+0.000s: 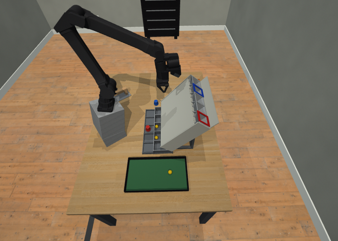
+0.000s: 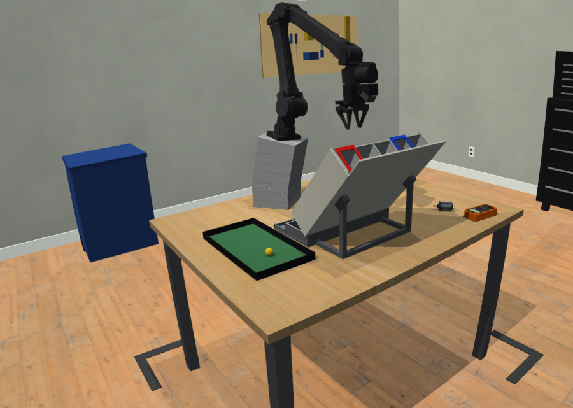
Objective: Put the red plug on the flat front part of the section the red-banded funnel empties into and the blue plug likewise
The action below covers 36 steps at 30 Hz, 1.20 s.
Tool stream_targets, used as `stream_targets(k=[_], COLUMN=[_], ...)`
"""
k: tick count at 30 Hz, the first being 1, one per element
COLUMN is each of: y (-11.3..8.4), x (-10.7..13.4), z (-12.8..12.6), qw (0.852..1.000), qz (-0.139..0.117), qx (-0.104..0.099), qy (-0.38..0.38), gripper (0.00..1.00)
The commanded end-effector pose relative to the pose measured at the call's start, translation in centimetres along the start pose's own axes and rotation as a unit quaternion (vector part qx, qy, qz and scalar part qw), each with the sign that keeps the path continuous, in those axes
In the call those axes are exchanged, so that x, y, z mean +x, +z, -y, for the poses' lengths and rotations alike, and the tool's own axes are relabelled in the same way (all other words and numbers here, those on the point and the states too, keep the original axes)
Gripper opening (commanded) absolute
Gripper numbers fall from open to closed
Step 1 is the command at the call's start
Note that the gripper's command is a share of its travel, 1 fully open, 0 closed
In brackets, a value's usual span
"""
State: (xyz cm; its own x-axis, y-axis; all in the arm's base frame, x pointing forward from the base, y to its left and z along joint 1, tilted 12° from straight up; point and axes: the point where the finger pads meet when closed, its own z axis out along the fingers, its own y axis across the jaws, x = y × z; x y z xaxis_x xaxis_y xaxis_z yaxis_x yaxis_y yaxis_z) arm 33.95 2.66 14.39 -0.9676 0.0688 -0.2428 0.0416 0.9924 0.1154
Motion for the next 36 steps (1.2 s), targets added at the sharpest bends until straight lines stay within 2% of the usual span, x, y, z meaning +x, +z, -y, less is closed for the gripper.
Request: stream_targets(k=[1,16,18,23,28,29,31,32,33,35,36], y=[-0.8,3.8,3.8,4.8,5.2,3.1,3.5,5.1,5.4,5.4,4.1], x=[-0.7,7.3,7.3,9.0,9.7,7.3,7.5,9.3,9.6,9.6,8.2], z=[0.5,4.5,4.5,5.3,5.7,5.6,5.6,5.5,5.5,5.5,5.5], qw=[0.999,0.989,0.989,0.985,0.984,0.979,0.980,0.984,0.985,0.985,0.982], qz=[0.034,0.147,0.147,0.170,0.180,0.206,0.198,0.178,0.174,0.174,0.190], qx=[-0.001,0.000,0.000,0.000,0.000,0.003,0.001,-0.001,-0.001,-0.001,0.001], qy=[-0.005,-0.006,-0.006,-0.006,-0.006,-0.010,-0.011,-0.010,-0.009,-0.009,-0.012], gripper=[0.56,0.56,0.56,0.56,0.56,0.56,0.56,0.56,0.56,0.56,0.56])
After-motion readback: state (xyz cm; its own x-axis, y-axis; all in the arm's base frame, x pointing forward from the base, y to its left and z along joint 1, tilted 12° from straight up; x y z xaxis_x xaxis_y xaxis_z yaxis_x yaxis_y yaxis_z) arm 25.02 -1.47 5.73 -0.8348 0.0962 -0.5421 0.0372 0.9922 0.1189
